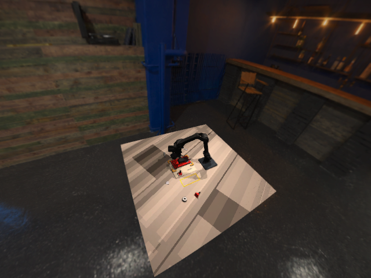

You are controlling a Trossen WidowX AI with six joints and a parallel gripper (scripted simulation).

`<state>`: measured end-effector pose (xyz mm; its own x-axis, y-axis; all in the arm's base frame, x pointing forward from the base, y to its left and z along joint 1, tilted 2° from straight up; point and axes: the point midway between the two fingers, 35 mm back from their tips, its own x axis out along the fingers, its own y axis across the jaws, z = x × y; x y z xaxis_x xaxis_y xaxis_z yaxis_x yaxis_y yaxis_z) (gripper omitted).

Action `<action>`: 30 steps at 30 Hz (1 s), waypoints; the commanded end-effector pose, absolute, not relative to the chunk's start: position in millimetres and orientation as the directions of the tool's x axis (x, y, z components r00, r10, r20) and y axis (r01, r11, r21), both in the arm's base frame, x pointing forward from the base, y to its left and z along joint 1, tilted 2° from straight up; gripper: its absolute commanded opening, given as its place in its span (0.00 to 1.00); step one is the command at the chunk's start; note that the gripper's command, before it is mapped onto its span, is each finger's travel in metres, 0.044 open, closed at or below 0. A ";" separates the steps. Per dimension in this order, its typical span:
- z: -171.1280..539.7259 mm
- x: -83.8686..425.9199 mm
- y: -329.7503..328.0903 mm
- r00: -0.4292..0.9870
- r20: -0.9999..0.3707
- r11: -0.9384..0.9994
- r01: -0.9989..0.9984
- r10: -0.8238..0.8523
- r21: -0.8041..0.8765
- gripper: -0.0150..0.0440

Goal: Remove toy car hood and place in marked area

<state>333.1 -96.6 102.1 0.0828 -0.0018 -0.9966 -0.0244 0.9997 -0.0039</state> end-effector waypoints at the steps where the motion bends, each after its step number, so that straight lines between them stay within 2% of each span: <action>1: 96.9 330.8 -96.9 0.072 -0.997 1.000 -0.020 -0.003 -0.005 1.00; 30: 85.2 331.2 -97.1 0.072 -0.997 1.000 -0.020 -0.003 -0.004 1.00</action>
